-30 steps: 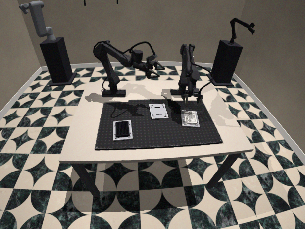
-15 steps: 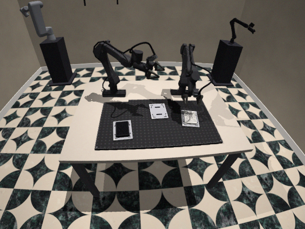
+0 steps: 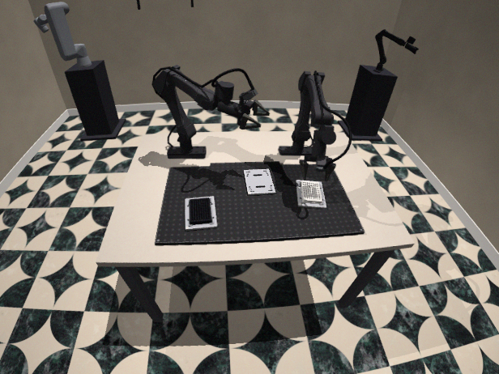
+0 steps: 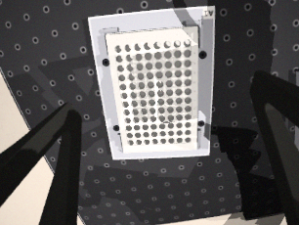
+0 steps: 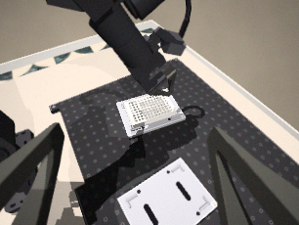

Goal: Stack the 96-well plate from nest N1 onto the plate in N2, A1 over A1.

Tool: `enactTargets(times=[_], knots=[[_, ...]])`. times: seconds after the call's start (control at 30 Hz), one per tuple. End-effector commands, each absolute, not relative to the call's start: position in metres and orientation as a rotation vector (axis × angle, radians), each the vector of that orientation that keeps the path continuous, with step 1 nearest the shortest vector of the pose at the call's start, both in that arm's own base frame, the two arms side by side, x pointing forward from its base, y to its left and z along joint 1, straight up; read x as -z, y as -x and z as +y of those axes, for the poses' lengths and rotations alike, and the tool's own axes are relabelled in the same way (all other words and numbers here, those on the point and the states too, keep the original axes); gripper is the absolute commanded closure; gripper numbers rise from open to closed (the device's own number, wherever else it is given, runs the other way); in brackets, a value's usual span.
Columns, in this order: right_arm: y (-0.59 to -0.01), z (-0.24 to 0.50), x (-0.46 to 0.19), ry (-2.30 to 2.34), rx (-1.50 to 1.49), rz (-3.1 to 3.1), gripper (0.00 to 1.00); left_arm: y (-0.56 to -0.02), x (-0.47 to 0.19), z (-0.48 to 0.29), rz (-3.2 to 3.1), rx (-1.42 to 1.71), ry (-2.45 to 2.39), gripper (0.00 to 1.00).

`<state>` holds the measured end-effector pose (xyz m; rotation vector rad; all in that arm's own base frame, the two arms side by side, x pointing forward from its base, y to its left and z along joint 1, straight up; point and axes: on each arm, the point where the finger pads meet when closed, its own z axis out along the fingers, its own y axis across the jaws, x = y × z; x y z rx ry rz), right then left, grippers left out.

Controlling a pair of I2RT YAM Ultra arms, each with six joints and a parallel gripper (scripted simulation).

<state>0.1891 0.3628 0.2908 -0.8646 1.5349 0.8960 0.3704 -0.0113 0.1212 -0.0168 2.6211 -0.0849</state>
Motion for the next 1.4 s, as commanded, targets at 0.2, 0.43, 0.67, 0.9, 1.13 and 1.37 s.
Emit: enactTargets(times=[0.2,0.43,0.67,0.9,1.13,1.37], knots=[[-0.189,0.36,-0.295,0.857,-0.89,1.529,0.0,-0.349,-0.098,-0.008,2.987,0.022,-0.145,0.0],[-0.189,0.36,-0.295,0.857,-0.89,1.529,0.0,-0.345,-0.091,-0.006,3.133,-0.012,-0.202,0.0],[-0.189,0.36,-0.295,0.857,-0.89,1.529,0.0,-0.354,-0.089,-0.008,3.124,-0.001,-0.194,0.0],[-0.189,0.36,-0.295,0.857,-0.89,1.529,0.0,-0.351,-0.08,-0.008,3.135,0.0,-0.195,0.0],[-0.189,0.36,-0.295,0.857,-0.89,1.529,0.0,-0.35,-0.067,-0.007,3.133,0.0,-0.193,0.0],[-0.189,0.36,-0.295,0.857,-0.89,1.529,0.0,-0.35,-0.06,-0.007,3.133,0.0,-0.193,0.0]])
